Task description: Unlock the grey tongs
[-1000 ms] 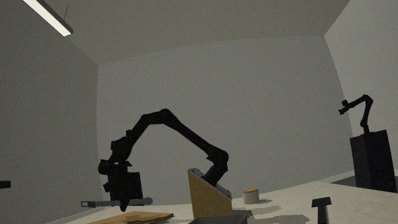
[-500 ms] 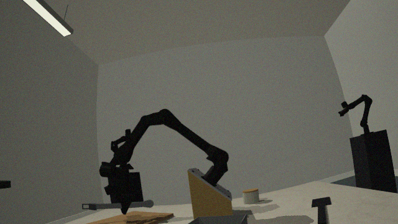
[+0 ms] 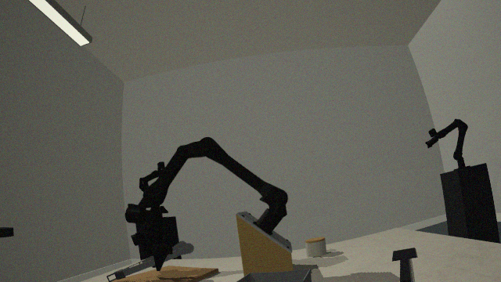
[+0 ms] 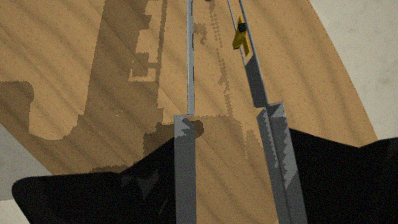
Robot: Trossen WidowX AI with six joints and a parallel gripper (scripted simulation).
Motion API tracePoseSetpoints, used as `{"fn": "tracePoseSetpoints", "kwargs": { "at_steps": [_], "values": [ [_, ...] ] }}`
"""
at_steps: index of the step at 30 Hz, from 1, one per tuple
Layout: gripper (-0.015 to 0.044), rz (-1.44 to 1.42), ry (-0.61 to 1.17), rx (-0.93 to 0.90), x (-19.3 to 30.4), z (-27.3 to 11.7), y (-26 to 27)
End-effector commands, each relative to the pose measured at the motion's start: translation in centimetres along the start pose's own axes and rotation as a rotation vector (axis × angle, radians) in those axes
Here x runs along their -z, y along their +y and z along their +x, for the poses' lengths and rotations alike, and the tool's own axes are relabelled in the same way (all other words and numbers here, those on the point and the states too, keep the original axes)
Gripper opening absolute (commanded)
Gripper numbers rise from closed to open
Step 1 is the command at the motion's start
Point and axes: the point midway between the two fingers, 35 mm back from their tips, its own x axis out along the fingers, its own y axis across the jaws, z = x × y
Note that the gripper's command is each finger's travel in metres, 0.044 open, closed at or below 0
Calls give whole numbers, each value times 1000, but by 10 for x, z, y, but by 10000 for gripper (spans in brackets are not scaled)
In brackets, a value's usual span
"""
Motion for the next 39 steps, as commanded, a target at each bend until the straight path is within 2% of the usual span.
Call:
{"fn": "tracePoseSetpoints", "kwargs": {
  "at_steps": [1, 5, 11, 17, 23, 32, 37, 39],
  "values": [
    [349, 0, -1, 1, 0, 0, 0],
    [440, 0, -1, 1, 0, 0, 0],
    [440, -2, 3, -8, -4, -13, 10],
    [440, -7, 41, -53, -18, -76, 74],
    [440, -5, 85, -95, -17, -123, 138],
    [440, -5, 87, -96, -17, -127, 139],
    [440, -11, 82, -86, -19, -169, 131],
    [440, -12, 82, -85, -19, -172, 130]
  ]
}}
